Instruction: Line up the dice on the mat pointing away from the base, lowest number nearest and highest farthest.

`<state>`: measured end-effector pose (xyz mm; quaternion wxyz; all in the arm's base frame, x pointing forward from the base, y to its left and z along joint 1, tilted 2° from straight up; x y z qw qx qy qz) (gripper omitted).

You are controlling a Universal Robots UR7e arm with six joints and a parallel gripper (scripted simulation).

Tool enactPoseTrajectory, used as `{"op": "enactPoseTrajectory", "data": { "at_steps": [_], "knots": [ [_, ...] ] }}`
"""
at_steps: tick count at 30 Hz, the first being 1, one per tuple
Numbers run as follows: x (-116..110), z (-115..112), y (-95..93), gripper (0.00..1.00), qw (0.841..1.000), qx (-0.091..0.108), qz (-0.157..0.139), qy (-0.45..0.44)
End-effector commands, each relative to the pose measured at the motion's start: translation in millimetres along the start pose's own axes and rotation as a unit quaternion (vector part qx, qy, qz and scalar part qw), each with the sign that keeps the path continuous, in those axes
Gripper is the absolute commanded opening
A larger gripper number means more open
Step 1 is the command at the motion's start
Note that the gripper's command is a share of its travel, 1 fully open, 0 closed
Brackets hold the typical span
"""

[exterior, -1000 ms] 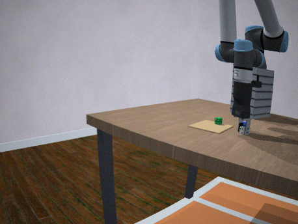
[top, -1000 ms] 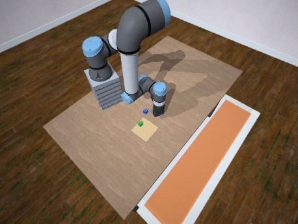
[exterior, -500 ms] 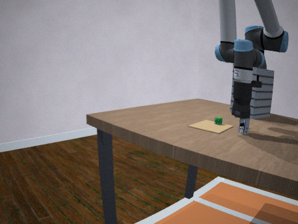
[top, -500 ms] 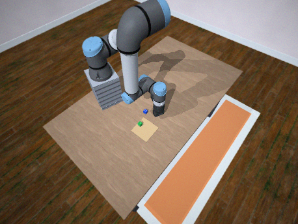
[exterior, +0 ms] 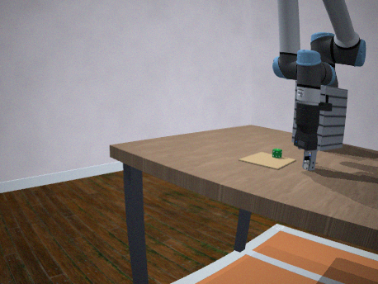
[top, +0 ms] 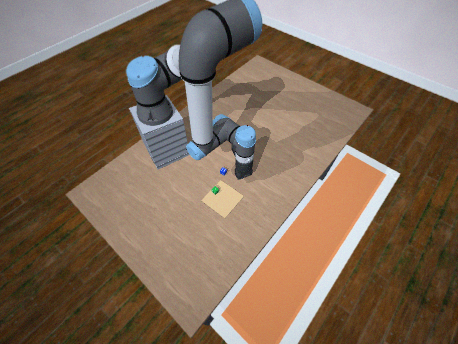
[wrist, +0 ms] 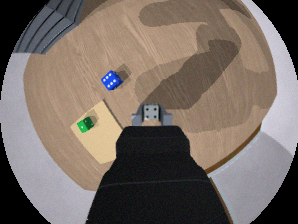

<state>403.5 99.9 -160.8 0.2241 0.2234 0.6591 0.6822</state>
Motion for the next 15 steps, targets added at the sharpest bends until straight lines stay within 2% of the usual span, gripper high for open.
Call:
{"op": "enactPoseTrajectory", "data": {
  "at_steps": [1,15],
  "knots": [
    [-0.5,0.9,-0.1,0.49,1.0,0.0,-0.001,0.001],
    [-0.5,0.9,1.3,0.49,1.0,0.0,-0.001,0.001]
  ]
}}
Point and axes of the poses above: the point where the finger pads meet when closed, its own y axis back along the fingers, its own z axis across the jaws, x = y × z, the point moved 7 cm from there along y, back along the fingers, and after that the axes turned 8 degrees about -y, right-handed, at the moved point
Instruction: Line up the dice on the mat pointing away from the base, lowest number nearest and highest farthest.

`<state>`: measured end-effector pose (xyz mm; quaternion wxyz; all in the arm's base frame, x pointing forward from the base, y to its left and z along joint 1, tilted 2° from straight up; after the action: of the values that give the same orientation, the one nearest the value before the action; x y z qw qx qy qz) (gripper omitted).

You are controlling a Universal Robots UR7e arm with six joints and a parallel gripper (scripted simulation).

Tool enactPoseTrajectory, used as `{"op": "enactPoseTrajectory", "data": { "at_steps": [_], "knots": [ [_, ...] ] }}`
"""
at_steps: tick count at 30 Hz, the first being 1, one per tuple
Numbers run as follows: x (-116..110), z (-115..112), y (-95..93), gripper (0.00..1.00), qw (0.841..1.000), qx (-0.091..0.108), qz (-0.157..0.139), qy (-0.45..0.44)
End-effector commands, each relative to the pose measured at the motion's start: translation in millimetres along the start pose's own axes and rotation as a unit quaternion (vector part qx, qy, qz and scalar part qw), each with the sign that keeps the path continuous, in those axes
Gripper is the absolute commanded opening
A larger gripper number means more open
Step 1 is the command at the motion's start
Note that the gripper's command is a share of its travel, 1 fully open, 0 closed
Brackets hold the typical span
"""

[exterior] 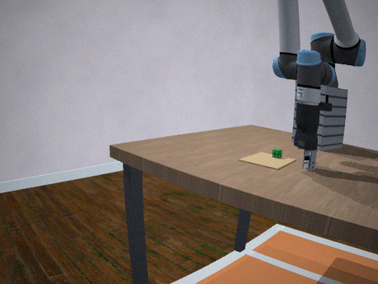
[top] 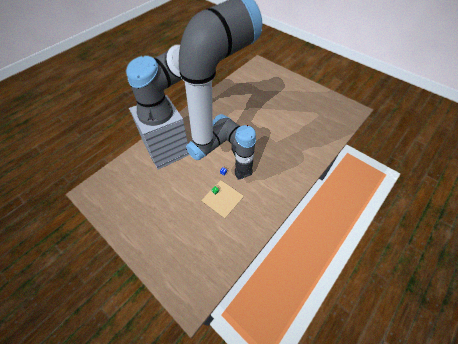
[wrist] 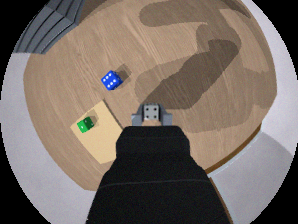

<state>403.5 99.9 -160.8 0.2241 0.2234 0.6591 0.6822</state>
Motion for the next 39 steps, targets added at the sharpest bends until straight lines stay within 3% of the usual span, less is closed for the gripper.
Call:
{"op": "enactPoseTrajectory", "data": {
  "at_steps": [1,10,23,33,39],
  "knots": [
    [0,1,2.3,0.49,1.0,0.0,-0.001,0.0],
    [1,0,16.4,0.49,1.0,0.0,0.0,0.0],
    [0,-1,70.8,0.49,1.0,0.0,0.0,0.0],
    [1,-1,95.0,0.49,1.0,0.0,0.0,0.0],
    [1,0,100.3,0.49,1.0,0.0,0.0,0.0]
  ]
}}
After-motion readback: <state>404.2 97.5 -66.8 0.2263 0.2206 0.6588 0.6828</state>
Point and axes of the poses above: the point where the finger pads meet when closed, its own y axis back along the fingers, its own z axis across the jaws, x = y × z, the point moved 7 cm from there along y, back along the fingers, and after that the axes turned 8 degrees about -y, right-handed, at the moved point
